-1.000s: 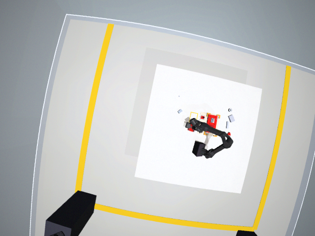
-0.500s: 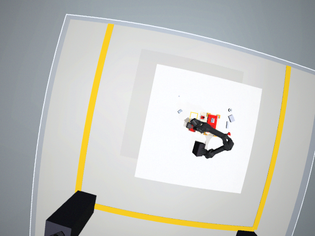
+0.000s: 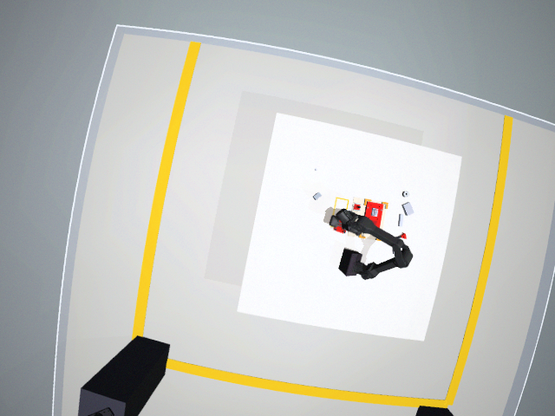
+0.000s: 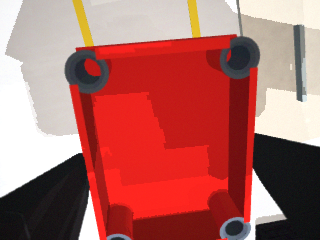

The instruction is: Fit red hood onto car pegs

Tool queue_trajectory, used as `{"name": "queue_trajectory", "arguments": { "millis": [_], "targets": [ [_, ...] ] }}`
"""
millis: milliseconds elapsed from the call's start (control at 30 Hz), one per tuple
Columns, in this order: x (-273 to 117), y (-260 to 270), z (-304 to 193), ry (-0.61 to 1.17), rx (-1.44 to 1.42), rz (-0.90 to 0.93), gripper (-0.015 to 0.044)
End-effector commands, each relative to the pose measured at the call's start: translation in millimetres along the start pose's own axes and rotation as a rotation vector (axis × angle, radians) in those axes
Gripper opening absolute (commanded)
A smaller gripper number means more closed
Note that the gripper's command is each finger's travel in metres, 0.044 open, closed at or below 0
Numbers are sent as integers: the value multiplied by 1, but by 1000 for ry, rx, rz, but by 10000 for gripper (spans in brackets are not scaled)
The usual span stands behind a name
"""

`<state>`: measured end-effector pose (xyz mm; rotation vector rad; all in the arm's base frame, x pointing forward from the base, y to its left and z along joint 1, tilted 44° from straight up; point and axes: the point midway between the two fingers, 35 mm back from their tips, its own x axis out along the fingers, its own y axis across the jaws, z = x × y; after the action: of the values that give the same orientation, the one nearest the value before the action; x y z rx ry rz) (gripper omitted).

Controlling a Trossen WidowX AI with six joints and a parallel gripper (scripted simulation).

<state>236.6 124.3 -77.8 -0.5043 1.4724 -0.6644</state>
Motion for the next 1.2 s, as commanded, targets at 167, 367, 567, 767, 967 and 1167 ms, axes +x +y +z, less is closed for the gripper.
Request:
{"name": "queue_trajectory", "arguments": {
  "millis": [167,367,567,767,967,1167],
  "targets": [
    [1,0,1,1,-130,-1,0],
    [0,0,2,2,-248,-1,0],
    [0,0,3,2,-367,0,0],
    [0,0,4,2,-486,0,0],
    [0,0,5,3,-605,0,0],
    [0,0,6,3,-724,1,0]
  ]
}}
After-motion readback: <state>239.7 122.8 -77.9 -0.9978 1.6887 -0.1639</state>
